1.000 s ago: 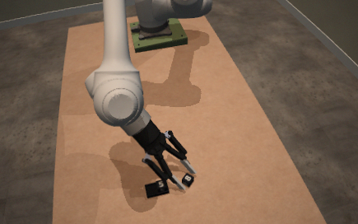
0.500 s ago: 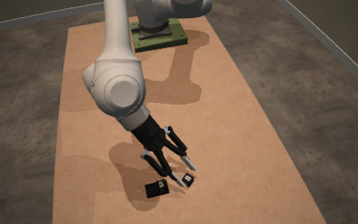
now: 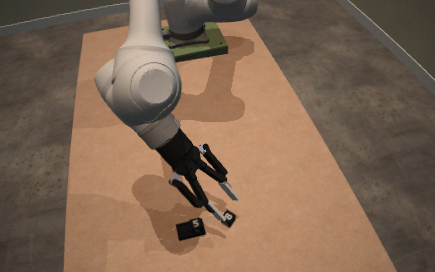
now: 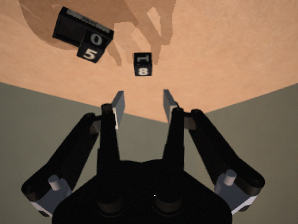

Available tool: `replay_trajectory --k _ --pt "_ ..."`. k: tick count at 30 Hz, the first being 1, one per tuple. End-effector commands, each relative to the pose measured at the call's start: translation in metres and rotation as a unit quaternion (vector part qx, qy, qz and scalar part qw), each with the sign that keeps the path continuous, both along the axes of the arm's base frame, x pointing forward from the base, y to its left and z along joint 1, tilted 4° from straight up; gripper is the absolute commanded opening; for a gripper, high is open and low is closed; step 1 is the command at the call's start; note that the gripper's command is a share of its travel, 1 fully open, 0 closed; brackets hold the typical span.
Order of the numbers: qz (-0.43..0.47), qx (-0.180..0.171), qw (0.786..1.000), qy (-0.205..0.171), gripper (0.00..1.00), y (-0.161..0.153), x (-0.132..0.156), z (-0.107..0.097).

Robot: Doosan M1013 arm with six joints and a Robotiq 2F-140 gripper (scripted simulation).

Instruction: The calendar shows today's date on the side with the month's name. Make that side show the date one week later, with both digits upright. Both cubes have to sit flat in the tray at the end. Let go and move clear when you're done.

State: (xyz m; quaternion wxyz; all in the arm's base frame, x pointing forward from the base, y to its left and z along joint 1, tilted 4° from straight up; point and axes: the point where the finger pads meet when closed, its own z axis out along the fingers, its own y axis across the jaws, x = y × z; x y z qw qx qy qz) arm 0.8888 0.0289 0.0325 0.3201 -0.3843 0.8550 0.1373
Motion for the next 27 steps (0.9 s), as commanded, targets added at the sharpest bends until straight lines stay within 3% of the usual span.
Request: replay_trajectory --k 1,12,20,27 --pt "0.0 0.0 1.0 0.0 0.46 0.0003 0.0002 0.0038" --pt "0.002 -0.005 1.0 0.008 0.46 0.0023 -0.0004 0.0049" --pt "0.004 -0.074 0.995 0.074 0.46 0.0057 -0.0003 0.0051" --pt "-0.001 -0.097 0.991 0.087 0.46 0.0046 0.004 0.009"
